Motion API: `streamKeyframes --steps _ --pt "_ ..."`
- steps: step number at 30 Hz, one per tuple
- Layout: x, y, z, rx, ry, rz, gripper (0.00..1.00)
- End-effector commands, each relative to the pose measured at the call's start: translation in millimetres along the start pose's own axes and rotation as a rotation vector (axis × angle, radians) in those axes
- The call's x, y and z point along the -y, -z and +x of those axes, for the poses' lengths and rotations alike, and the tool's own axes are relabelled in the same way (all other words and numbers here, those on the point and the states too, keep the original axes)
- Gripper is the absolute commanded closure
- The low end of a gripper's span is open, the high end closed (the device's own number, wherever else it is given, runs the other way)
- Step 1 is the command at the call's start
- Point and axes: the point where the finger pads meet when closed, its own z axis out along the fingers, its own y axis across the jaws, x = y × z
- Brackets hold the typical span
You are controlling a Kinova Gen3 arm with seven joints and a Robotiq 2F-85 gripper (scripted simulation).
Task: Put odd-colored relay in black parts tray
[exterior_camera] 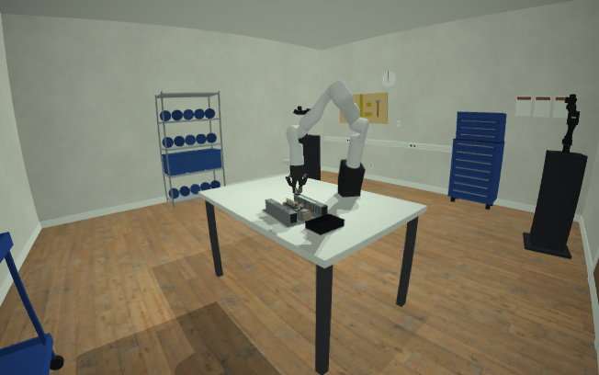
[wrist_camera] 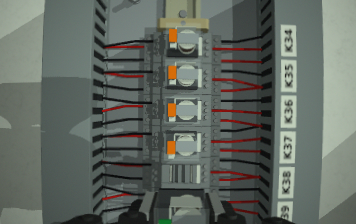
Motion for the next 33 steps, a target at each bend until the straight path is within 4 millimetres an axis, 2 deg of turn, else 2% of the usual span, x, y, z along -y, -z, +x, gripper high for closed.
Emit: streamKeyframes --steps 1,33 --pt "0.6 0.7 0.1 0.0 0.0 0.002 1.0" --pt "0.3 0.7 -4.0 0.0 0.0 0.002 1.0"
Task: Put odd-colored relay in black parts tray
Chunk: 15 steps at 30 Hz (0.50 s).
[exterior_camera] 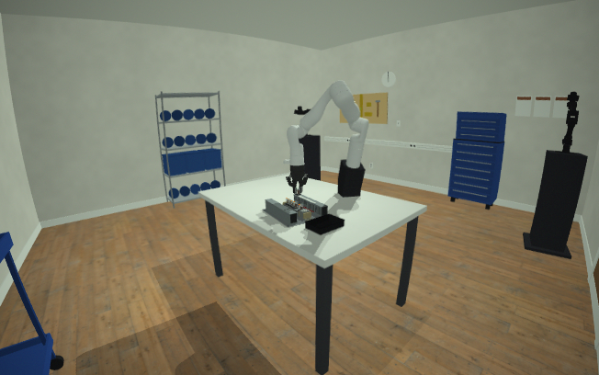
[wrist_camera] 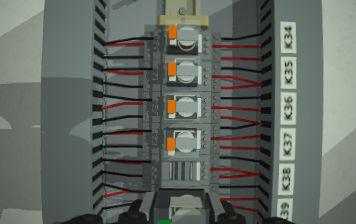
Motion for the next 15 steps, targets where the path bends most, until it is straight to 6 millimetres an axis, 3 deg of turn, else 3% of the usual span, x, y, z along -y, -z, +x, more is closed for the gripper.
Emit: streamKeyframes --steps 1,15 --pt "0.4 0.7 -2.8 0.0 0.0 0.002 1.0" --pt "-3.0 0.7 -45.7 0.0 0.0 0.002 1.0"
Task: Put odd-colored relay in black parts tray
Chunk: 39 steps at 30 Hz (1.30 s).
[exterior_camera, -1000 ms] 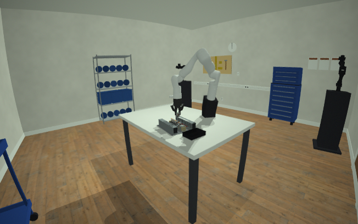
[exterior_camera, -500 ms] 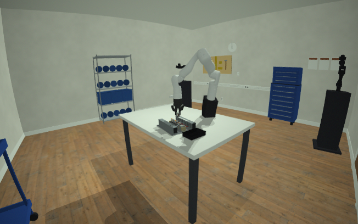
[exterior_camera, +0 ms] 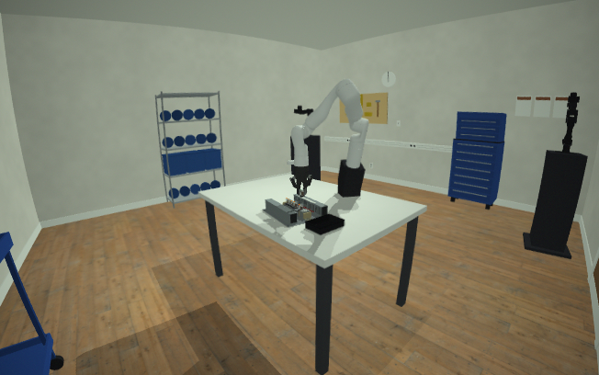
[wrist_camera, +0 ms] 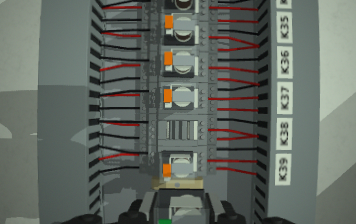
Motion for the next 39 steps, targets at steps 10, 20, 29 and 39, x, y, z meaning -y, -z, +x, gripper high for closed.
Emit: streamKeyframes --steps 10,20,29,39 --pt "-4.6 0.7 -65.4 0.001 0.0 0.001 1.0" --pt "-8.3 0.7 -111.4 0.001 0.0 0.001 1.0" --pt "-11.6 0.7 -153.7 0.001 0.0 0.001 1.0" --pt "-13.6 0.7 -177.3 0.001 0.0 0.001 1.0"
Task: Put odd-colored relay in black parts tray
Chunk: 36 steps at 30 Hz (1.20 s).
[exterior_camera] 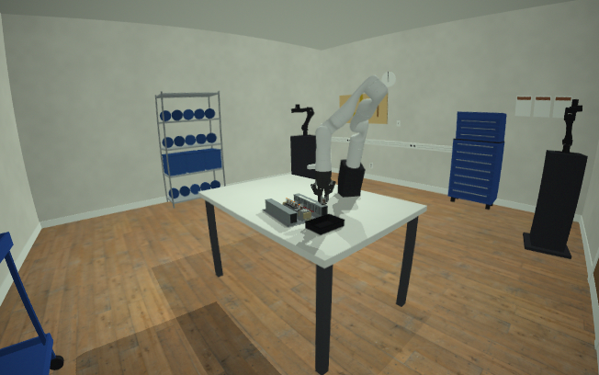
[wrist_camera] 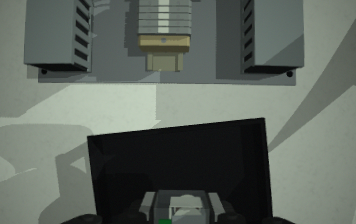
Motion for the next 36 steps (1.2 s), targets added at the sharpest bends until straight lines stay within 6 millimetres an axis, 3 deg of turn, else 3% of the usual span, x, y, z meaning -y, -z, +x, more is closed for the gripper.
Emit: streamKeyframes --steps 1,36 --pt "0.2 0.8 -5.2 0.0 0.0 0.001 1.0" --pt "-0.4 0.8 -13.0 0.001 0.0 0.001 1.0"
